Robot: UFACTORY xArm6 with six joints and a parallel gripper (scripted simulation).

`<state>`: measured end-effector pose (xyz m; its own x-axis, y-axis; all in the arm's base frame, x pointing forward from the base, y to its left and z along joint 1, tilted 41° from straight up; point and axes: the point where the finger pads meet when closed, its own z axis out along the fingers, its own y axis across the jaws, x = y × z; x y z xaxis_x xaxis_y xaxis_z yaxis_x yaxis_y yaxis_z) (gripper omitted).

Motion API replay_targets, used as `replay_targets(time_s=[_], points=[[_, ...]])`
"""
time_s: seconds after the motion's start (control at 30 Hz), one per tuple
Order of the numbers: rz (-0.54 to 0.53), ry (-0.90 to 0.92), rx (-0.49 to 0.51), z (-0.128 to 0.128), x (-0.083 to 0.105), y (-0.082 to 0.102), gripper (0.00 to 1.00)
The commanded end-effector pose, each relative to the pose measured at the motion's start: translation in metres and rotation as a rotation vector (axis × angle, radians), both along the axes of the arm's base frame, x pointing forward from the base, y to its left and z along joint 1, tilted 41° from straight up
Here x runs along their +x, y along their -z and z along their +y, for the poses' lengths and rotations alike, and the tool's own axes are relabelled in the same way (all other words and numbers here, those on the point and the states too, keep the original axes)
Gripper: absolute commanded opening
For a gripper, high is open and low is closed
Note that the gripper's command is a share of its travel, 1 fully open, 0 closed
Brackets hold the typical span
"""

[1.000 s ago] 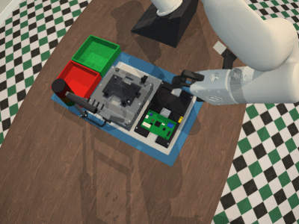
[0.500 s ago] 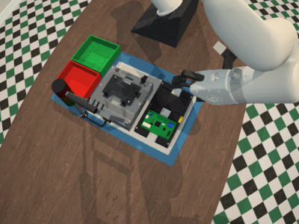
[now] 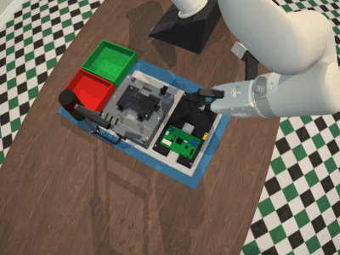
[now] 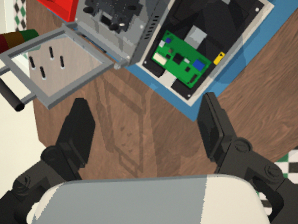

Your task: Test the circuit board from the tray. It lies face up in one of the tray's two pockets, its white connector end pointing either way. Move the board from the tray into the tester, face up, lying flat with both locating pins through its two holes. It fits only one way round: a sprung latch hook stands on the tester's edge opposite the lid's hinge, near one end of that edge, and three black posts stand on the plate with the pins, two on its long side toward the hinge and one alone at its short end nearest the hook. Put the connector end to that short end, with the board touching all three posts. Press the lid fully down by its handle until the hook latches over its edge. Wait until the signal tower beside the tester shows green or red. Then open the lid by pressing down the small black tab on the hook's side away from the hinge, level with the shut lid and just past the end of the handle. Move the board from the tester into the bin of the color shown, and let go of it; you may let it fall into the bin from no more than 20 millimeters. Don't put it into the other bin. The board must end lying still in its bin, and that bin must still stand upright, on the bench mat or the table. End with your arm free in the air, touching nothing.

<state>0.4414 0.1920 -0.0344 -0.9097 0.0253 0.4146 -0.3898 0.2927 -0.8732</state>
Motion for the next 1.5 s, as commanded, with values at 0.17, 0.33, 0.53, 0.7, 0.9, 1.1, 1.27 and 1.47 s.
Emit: replay_targets(time_s=[0.17,0.33,0.53,0.7,0.9,1.1,1.27,1.47], points=[[0.232,-0.096,0.180,0.004,0.016,-0.016,1.00],[0.338,-0.149,0.259,0.005,0.023,-0.024,1.00],[0.470,-0.230,0.360,0.006,0.029,-0.036,1.00],[0.571,-0.305,0.438,0.006,0.033,-0.046,1.00],[0.679,-0.400,0.521,0.006,0.037,-0.058,1.00],[0.790,-0.521,0.606,0.006,0.039,-0.072,1.00],[0.840,-0.583,0.643,0.005,0.039,-0.079,1.00],[0.860,-0.610,0.657,0.005,0.039,-0.082,1.00]])
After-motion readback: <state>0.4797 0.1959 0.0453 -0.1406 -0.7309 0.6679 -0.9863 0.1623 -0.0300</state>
